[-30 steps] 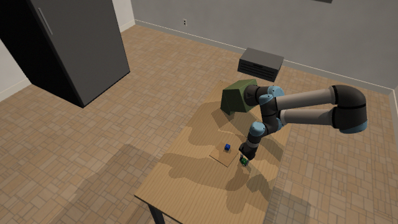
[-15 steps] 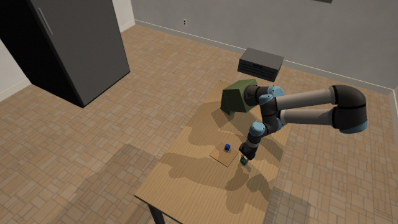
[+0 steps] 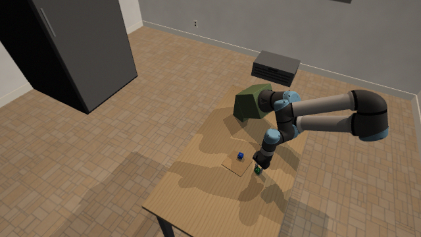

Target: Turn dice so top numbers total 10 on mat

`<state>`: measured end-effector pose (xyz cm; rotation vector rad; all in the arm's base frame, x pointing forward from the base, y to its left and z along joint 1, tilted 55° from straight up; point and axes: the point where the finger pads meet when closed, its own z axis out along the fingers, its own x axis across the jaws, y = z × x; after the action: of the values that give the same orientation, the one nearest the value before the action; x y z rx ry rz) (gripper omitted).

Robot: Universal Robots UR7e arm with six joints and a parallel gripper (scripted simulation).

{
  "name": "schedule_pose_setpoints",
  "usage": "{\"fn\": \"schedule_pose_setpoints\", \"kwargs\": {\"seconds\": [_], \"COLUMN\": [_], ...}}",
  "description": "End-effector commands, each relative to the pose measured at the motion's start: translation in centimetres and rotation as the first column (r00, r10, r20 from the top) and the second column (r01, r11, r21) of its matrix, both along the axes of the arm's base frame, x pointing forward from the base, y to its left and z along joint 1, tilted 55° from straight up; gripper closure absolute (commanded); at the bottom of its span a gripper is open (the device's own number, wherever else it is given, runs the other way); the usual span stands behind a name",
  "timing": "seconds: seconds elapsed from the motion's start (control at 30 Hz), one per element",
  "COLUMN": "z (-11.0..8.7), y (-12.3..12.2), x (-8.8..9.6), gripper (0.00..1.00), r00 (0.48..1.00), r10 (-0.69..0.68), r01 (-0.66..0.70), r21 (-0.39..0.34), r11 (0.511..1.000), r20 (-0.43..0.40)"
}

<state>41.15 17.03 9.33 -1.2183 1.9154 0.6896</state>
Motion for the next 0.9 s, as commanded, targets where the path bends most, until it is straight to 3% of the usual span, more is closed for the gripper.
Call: {"fn": "schedule_pose_setpoints", "kwargs": {"seconds": [0.0, 0.87], "z": [0.02, 0.27], "y": [-0.02, -0.35], "x": [0.02, -0.11], "gripper": [0.43, 0.43], "r00": [1.0, 1.0], "r10": [0.0, 0.0], "r01": [0.0, 0.0], "r21": [0.0, 0.0], "r11": [1.0, 1.0], "r20": [0.001, 0.001]}}
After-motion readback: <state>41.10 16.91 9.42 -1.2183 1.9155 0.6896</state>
